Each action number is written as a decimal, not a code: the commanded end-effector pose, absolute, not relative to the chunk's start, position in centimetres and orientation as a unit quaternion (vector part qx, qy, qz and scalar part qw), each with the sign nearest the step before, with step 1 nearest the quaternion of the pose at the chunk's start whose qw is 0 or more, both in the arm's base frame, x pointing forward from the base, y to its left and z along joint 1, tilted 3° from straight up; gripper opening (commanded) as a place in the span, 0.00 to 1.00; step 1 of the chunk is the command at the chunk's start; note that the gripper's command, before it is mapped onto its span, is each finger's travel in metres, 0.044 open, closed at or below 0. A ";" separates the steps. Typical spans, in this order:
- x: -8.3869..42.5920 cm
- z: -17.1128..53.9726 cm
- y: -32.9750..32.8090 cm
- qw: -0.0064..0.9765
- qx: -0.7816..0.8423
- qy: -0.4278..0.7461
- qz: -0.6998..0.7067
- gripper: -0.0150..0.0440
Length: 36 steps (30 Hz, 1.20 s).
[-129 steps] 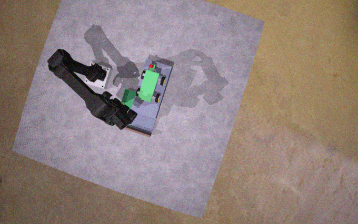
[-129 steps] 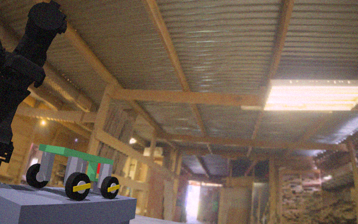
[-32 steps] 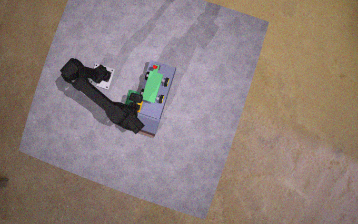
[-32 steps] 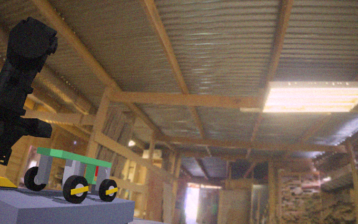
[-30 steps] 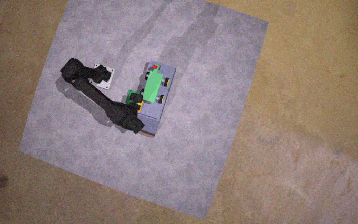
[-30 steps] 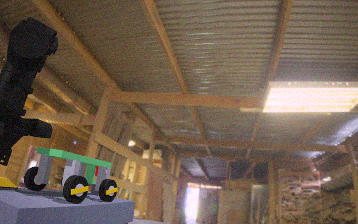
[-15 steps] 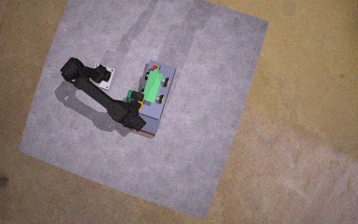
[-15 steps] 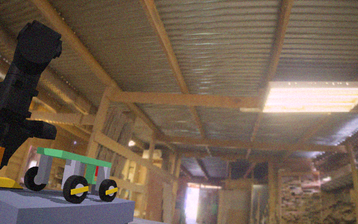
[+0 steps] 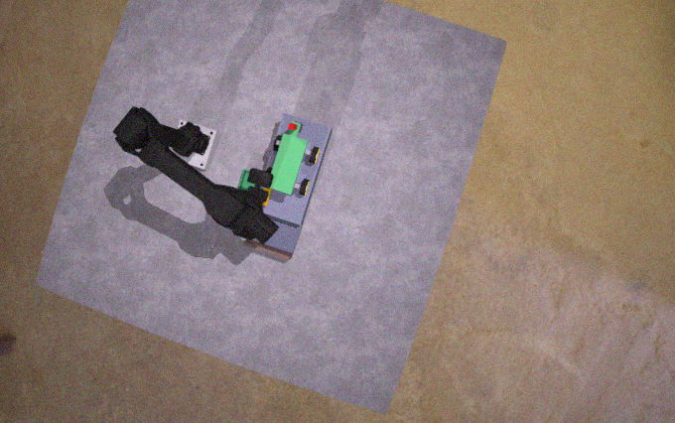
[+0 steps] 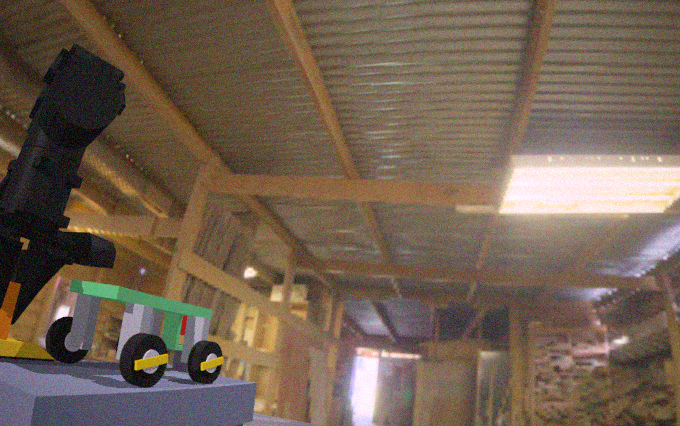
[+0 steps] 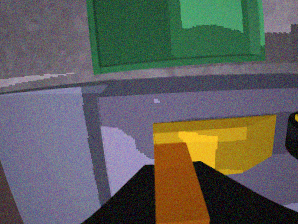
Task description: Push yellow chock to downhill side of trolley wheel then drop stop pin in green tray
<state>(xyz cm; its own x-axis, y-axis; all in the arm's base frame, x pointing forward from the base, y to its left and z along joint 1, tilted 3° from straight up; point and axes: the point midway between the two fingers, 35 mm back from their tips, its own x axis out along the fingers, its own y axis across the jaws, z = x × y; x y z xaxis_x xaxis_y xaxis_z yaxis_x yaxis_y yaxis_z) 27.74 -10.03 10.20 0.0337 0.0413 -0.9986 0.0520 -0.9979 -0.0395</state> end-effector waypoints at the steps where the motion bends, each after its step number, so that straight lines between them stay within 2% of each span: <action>1: 27.7 10.2 -9.5 0.001 0.719 0.033 -0.694 0.25; 24: 27.8 10.2 -9.0 0.003 0.719 0.032 -0.695 0.25; 31: 27.8 10.2 -9.0 0.003 0.719 0.032 -0.695 0.57; 36: 27.8 10.6 -9.0 0.003 0.719 0.032 -0.695 0.58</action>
